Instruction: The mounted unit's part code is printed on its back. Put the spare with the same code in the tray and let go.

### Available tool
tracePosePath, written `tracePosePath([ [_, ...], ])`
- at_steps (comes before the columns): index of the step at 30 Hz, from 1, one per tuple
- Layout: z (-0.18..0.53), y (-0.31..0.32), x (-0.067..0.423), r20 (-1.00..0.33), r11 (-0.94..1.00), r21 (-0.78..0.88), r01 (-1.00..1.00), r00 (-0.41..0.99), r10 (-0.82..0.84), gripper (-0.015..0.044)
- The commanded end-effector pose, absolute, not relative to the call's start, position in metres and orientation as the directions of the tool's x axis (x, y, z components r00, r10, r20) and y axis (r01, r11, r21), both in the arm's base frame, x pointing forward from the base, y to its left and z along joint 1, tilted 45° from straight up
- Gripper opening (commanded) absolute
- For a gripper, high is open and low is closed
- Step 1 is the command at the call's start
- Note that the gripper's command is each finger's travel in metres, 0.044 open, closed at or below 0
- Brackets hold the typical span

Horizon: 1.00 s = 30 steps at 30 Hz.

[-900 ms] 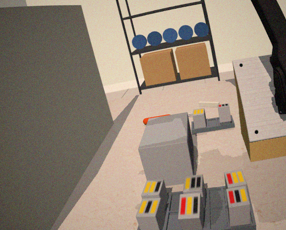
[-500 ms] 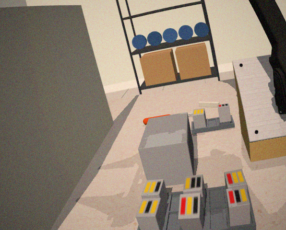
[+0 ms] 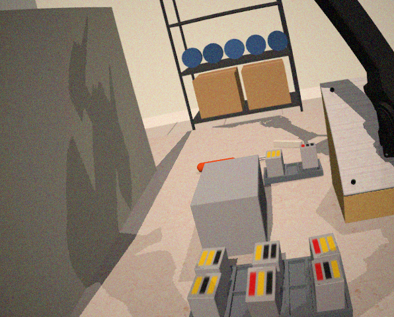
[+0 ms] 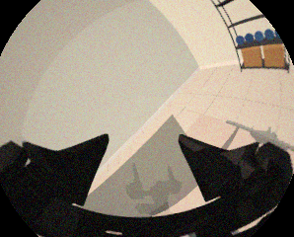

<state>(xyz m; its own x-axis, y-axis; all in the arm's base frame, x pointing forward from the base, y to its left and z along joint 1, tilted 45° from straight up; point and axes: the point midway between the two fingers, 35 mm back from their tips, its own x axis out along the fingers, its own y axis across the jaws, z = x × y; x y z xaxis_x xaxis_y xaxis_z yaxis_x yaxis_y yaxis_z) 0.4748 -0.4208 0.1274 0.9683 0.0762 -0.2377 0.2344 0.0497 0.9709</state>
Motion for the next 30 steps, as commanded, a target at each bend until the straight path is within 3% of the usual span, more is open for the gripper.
tracePosePath([
  [1, 0.103, -0.353, 0.494, -0.402, 0.198, 0.910, 0.365, 0.894, 0.198, 0.0440],
  [9, 0.083, -0.255, 0.495, -0.580, 0.438, 0.799, 0.412, 0.719, 0.382, 0.0440],
  [16, 0.077, -0.168, 0.468, -0.699, 0.654, 0.698, 0.292, 0.480, 0.531, 0.0440],
  [27, 0.104, -0.046, 0.392, -0.721, 0.721, 0.691, -0.051, 0.013, 0.693, 0.0440],
  [30, 0.108, -0.038, 0.385, -0.715, 0.711, 0.698, -0.080, -0.027, 0.699, 0.0440],
])
